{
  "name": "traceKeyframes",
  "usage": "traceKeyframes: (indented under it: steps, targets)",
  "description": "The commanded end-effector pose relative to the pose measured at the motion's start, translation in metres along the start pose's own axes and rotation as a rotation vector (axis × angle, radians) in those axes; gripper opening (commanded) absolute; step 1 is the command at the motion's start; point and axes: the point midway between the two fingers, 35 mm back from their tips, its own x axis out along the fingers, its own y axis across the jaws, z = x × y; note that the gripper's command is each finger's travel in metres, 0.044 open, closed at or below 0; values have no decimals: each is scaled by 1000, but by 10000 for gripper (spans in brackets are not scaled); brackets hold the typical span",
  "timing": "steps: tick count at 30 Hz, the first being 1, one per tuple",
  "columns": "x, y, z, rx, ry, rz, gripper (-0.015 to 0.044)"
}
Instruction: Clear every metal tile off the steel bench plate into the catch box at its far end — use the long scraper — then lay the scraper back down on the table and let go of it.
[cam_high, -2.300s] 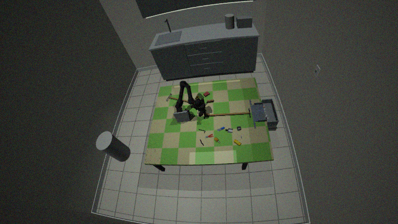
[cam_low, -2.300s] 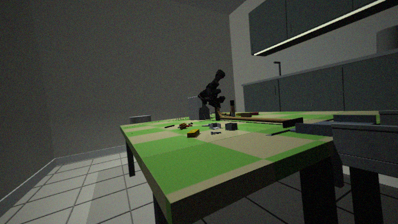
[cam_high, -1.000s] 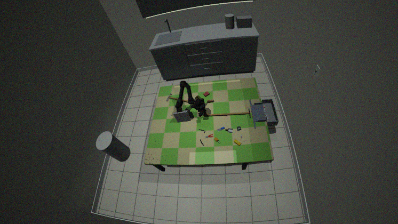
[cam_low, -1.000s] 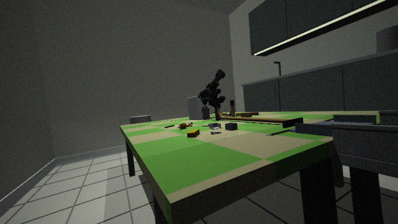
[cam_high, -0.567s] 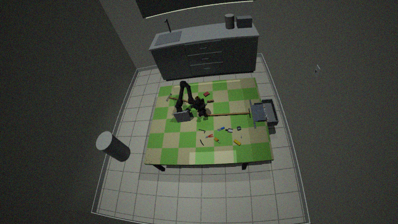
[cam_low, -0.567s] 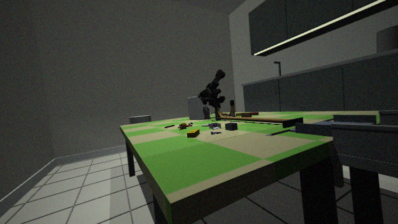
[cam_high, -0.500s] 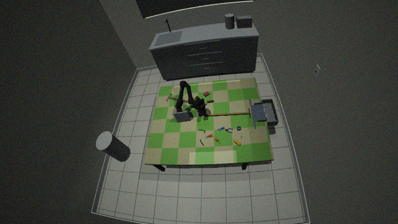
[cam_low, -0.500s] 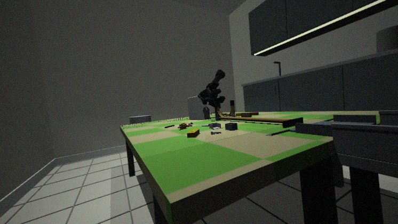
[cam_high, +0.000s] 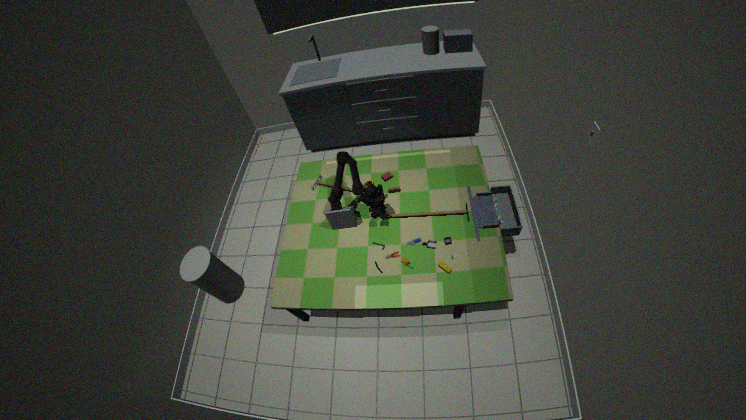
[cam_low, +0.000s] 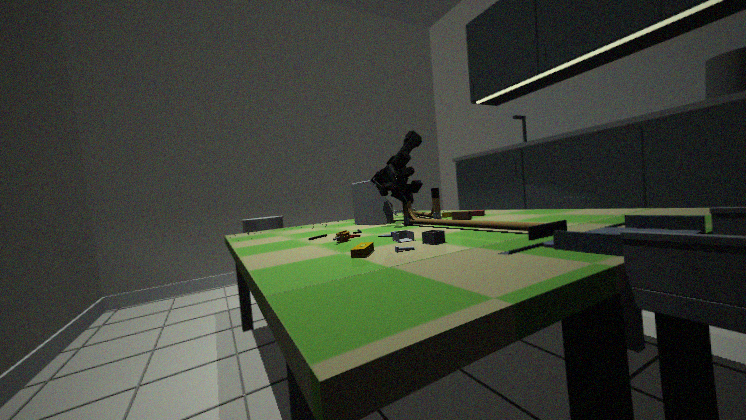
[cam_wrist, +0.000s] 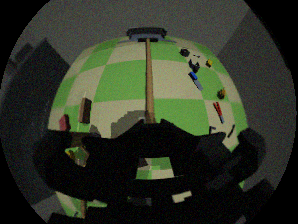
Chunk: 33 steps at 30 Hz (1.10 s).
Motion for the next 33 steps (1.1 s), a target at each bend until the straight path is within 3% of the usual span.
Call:
traceKeyframes:
  steps: [1,13,29,33]
  targets:
    - [-1,3,2,-12,-4,9,0]
    - [0,-5,1,-12,-5,9,0]
    - [-1,-2,1,-8,-3,5,420]
    - [-7,-6,5,-11,1,-3,440]
